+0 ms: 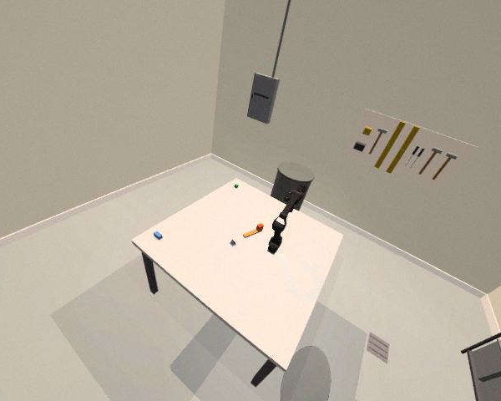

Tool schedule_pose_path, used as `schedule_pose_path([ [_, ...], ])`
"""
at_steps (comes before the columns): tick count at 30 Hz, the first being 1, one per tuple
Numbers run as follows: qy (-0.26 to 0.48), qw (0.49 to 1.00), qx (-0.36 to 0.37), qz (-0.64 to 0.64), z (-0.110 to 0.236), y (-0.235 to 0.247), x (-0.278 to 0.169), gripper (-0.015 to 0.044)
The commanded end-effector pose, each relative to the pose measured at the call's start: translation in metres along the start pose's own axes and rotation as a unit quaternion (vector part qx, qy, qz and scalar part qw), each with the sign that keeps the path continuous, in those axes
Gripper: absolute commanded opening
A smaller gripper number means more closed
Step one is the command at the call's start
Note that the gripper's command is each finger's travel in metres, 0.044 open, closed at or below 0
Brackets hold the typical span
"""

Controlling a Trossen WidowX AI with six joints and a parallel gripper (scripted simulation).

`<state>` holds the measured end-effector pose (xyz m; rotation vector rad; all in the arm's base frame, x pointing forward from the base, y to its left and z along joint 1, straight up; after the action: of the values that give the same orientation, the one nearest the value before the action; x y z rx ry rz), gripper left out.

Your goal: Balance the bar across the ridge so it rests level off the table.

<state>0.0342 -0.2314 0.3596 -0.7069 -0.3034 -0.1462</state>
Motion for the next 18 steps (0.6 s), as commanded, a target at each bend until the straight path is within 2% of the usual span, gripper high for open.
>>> schedule_pose_path([
  [1,-0.005,1.0,0.023,0.012,-0.01,0.008,0.007,0.0315],
  [18,-0.036,0.988,0.118,0.088,-0.042,0.049,0.046,0.0315],
])
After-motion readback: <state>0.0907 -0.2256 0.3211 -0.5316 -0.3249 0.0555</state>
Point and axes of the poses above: the point midway between the two fingers, 35 mm back from their tips, its own z axis back along the fingers, its own y axis across the jaws, x = y × z, the point moved 1 cm from there along z, back along the fingers, and after that the axes turned 12 degrees about -z, right-handed, at the moved point
